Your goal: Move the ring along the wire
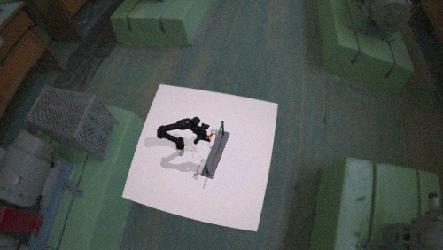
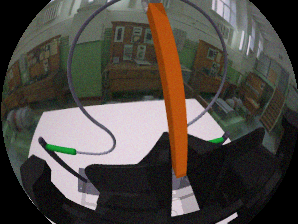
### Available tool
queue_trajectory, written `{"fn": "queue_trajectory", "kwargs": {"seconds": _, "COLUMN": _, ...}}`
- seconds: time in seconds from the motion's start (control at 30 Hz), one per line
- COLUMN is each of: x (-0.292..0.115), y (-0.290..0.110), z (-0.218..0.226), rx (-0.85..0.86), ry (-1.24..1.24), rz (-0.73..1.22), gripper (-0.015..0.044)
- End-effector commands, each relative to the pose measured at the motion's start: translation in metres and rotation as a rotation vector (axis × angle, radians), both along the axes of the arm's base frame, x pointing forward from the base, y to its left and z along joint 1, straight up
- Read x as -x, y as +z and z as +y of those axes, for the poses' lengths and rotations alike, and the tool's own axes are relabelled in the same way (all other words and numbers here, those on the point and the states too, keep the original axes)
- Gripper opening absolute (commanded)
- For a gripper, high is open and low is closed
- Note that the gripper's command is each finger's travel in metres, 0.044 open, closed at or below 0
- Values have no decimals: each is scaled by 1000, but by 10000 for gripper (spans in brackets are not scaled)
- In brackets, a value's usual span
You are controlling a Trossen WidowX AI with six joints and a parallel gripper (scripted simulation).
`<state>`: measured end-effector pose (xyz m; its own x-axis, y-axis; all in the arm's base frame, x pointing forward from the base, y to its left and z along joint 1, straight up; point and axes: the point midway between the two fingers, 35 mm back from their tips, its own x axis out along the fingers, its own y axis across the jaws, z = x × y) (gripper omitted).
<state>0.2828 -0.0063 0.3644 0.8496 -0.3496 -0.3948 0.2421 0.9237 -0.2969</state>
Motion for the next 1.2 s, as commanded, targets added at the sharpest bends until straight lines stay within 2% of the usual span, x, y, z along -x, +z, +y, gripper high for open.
{"fn": "queue_trajectory", "kwargs": {"seconds": 0.0, "x": 0, "y": 0, "z": -2, "rx": 60, "ry": -1, "rz": 6, "gripper": -150}}
{"fn": "queue_trajectory", "kwargs": {"seconds": 1.17, "x": 2, "y": 7, "z": -14, "rx": 507, "ry": -4, "rz": 63, "gripper": -150}}
